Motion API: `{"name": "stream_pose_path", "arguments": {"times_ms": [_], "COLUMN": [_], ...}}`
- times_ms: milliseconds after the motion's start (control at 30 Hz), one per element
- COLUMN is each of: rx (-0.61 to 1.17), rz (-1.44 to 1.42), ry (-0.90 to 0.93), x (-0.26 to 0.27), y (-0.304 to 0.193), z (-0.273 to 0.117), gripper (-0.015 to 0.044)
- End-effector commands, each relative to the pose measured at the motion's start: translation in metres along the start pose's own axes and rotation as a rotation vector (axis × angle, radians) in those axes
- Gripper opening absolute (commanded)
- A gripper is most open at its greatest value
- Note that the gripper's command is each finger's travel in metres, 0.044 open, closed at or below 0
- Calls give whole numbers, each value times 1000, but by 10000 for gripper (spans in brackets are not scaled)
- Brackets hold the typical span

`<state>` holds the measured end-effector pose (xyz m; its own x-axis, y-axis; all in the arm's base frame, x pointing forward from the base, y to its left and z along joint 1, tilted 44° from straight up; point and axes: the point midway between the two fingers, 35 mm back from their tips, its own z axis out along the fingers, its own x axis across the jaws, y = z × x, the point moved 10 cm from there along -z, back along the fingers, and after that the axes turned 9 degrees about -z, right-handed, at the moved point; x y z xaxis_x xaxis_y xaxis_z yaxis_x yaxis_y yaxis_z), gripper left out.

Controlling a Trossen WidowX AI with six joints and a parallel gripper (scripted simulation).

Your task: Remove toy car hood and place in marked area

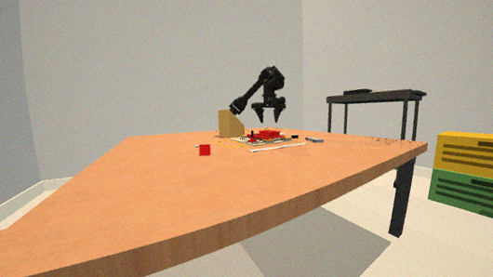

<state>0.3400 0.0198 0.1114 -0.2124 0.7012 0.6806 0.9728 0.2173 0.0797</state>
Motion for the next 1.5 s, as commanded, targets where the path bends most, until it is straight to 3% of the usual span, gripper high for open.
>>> {"name": "stream_pose_path", "arguments": {"times_ms": [0, 1467], "rx": [-1, -1], "rz": [4, 4], "ry": [2, 3], "x": [0, 1], "y": [0, -1], "z": [3, 30], "gripper": [440, 440]}}
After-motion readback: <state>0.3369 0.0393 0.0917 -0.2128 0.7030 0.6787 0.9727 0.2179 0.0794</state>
